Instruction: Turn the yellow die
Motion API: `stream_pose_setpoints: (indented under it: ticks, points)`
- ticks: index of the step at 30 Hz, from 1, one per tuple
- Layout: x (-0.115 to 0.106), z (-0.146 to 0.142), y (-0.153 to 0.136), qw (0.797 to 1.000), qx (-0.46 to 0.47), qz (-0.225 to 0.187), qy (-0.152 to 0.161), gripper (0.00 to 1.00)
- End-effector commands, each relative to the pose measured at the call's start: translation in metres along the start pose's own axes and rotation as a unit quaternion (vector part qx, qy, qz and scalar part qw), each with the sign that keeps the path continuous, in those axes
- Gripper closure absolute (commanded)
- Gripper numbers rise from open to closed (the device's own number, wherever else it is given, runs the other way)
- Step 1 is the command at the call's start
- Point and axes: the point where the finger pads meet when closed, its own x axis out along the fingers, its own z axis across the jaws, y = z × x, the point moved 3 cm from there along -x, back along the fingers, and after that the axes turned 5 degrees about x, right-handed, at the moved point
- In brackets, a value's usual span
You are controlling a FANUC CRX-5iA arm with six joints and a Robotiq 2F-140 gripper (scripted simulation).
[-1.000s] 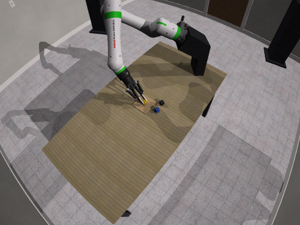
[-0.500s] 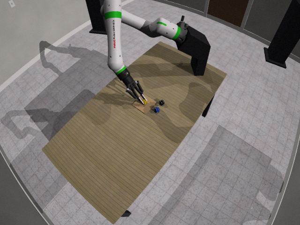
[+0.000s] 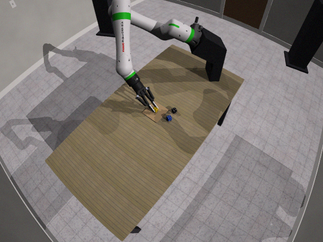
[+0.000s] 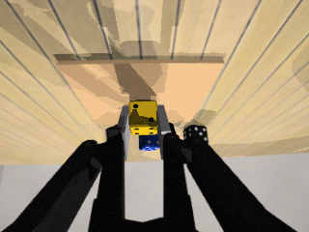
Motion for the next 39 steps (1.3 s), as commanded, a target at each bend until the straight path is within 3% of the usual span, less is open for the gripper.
stream_pose_setpoints:
  ticks: [1, 39]
  points:
    - [0.0007, -0.0002, 0.0006, 1.0, 0.0, 0.0, 0.0, 0.84]
    - [0.0032, -0.0004, 0.0031, 1.0, 0.0, 0.0, 0.0, 0.84]
